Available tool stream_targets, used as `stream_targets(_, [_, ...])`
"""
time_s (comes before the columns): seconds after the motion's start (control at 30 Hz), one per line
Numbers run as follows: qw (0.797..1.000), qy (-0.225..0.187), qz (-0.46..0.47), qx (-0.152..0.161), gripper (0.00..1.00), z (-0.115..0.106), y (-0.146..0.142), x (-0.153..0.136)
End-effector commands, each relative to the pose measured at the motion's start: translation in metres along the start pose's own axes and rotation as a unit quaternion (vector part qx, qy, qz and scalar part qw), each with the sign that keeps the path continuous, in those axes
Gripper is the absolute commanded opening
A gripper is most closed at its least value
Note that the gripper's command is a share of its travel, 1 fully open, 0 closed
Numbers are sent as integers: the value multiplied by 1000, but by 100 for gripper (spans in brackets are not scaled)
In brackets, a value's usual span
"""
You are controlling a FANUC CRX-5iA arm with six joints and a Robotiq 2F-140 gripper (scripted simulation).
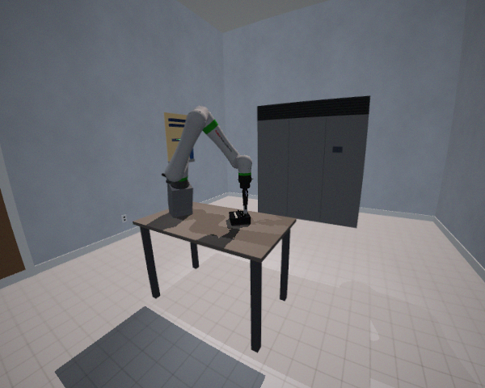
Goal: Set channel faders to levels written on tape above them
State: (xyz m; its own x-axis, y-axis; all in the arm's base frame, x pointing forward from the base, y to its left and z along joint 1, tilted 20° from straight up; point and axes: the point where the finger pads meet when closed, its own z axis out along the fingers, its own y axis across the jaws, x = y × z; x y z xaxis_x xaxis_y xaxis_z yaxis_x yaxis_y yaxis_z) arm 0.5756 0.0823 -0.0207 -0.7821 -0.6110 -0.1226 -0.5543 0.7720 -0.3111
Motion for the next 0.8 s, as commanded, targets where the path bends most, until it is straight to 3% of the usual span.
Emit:
stream_targets(0.0, [1000,0,0,0,0,-8,0,0])
stream_targets(0.23, [1000,0,0,0,0,-28,0,0])
stream_targets(0.77, [1000,0,0,0,0,-34,0,0])
